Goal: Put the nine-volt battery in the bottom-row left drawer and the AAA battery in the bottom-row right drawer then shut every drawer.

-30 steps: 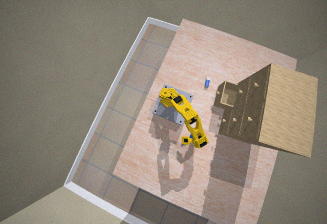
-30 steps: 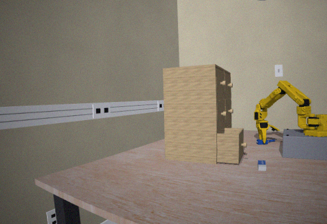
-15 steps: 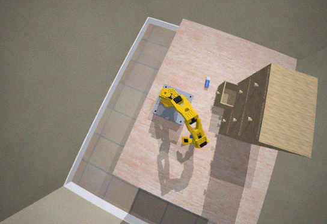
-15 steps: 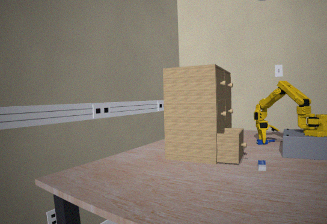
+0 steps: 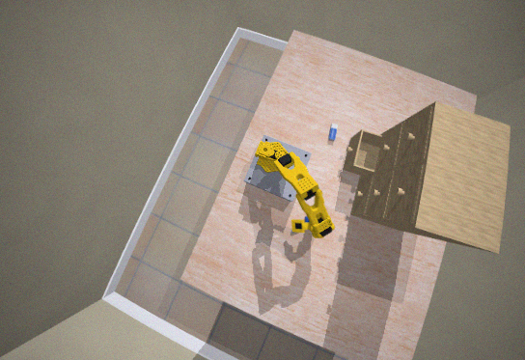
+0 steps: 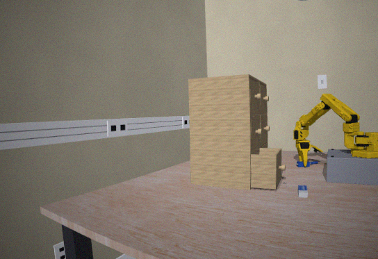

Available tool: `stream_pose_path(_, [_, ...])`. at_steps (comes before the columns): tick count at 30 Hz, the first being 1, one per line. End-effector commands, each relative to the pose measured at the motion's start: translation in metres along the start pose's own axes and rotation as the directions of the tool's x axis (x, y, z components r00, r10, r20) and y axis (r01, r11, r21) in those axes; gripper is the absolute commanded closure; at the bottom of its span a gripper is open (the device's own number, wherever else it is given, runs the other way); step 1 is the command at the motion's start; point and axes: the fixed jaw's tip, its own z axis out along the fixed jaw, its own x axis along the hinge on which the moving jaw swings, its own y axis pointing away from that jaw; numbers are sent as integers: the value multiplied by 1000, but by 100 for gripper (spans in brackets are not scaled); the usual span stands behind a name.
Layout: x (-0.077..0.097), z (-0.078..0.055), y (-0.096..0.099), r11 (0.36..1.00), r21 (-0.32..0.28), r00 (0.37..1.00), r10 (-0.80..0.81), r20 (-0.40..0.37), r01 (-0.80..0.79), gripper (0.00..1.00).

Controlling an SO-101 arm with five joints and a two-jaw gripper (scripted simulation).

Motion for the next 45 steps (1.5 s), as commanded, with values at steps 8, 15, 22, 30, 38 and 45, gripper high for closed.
stream_pose_path(8, [-1, 5, -1, 1000, 5, 1000, 0, 2, 0, 70])
stream_pose_path(15, [-1, 5, -1, 1000, 5, 1000, 0, 2, 0, 70])
stream_pose_path(22, [-1, 5, -1, 1000, 5, 1000, 0, 2, 0, 75])
stream_pose_path(30, [-1, 5, -1, 1000, 5, 1000, 0, 2, 0, 80])
stream_pose_path(38, [-1, 5, -1, 1000, 5, 1000, 0, 2, 0, 84])
stream_pose_path(45, [-1, 5, -1, 1000, 5, 1000, 0, 2, 0, 89])
